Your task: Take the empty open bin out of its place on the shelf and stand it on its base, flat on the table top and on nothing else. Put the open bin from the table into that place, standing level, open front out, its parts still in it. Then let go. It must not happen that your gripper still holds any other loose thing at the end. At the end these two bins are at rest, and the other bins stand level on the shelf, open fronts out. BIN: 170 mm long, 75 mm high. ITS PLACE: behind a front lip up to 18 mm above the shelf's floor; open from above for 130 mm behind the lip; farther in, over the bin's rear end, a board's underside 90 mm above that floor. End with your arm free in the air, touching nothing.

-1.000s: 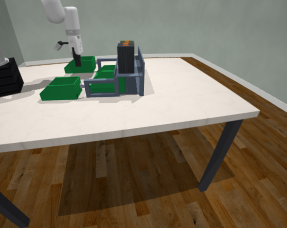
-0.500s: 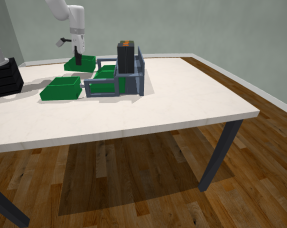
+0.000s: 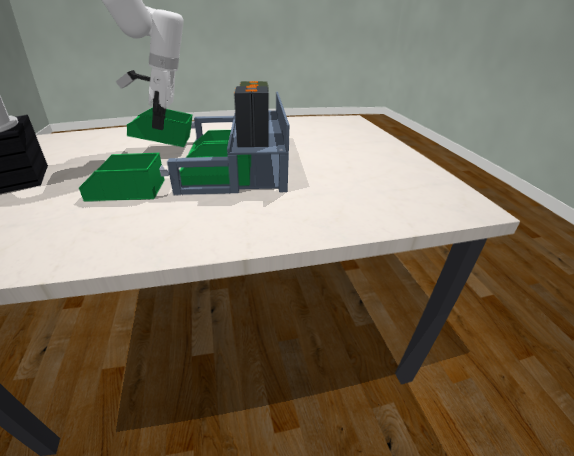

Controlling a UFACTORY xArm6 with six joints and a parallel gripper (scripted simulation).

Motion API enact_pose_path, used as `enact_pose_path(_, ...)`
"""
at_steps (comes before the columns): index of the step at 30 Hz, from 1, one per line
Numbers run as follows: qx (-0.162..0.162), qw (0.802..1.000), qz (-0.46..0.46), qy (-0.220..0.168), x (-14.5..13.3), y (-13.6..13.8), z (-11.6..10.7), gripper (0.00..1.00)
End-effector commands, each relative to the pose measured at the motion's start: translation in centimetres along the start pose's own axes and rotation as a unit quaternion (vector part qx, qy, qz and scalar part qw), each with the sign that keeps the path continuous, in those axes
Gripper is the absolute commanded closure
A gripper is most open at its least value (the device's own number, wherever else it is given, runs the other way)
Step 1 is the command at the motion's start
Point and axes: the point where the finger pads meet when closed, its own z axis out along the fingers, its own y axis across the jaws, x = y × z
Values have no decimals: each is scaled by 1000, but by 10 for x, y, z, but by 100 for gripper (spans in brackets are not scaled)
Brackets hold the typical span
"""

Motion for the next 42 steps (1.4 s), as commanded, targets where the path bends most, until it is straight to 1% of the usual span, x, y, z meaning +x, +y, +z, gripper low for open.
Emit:
enact_pose_path(1, -1, 1000, 0, -2, -2, 1, -2, 100)
enact_pose_path(22, -1, 1000, 0, -2, -3, 1, -2, 100)
enact_pose_path(42, -1, 1000, 0, -2, -11, 1, -4, 100)
